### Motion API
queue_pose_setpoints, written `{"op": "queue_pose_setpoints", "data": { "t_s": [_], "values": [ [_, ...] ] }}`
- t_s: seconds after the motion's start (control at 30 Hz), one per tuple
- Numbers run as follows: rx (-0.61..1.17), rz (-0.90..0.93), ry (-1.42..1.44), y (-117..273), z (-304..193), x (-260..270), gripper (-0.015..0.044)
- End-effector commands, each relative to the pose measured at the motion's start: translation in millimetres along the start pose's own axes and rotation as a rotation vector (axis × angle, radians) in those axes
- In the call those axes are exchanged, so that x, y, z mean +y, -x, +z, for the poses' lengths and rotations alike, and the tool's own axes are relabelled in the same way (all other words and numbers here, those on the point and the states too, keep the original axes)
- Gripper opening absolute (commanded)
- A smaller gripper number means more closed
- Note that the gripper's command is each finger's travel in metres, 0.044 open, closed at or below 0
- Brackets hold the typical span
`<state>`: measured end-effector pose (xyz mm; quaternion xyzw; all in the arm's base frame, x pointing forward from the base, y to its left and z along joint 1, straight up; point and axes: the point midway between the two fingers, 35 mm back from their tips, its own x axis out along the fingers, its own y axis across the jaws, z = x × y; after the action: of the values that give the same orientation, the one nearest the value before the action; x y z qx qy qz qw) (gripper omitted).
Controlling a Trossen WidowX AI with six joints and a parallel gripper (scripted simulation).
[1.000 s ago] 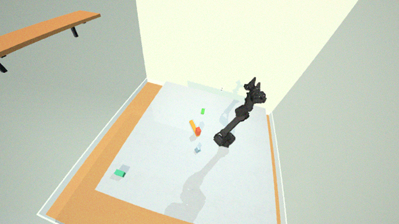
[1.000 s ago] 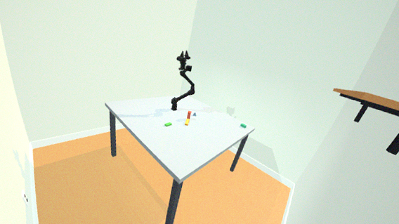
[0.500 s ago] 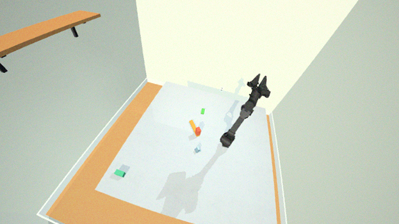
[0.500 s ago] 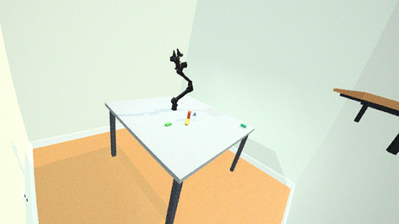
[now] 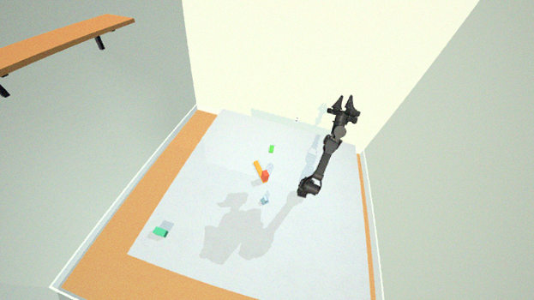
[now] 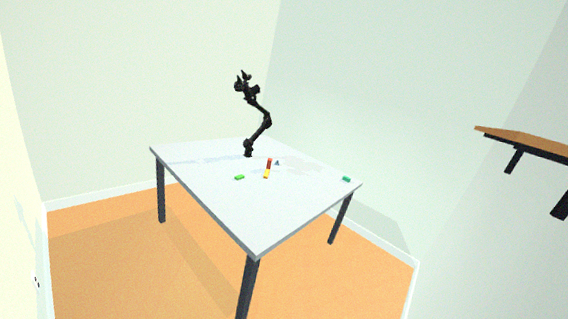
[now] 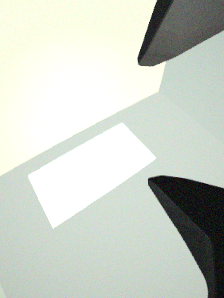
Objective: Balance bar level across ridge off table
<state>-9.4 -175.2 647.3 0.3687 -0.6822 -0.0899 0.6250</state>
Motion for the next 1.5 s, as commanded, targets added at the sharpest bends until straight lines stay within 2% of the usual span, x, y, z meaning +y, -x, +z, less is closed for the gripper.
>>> {"op": "queue_pose_setpoints", "data": {
  "t_s": [0.0, 0.67, 1.47],
  "values": [
    [-0.013, -0.070, -0.009, -6, 4, -21, 0.0315],
    [0.038, -0.479, -0.038, -15, -14, -151, 0.0315],
    [0.259, -0.841, 0.045, 26, -83, -264, 0.0315]
  ]
}}
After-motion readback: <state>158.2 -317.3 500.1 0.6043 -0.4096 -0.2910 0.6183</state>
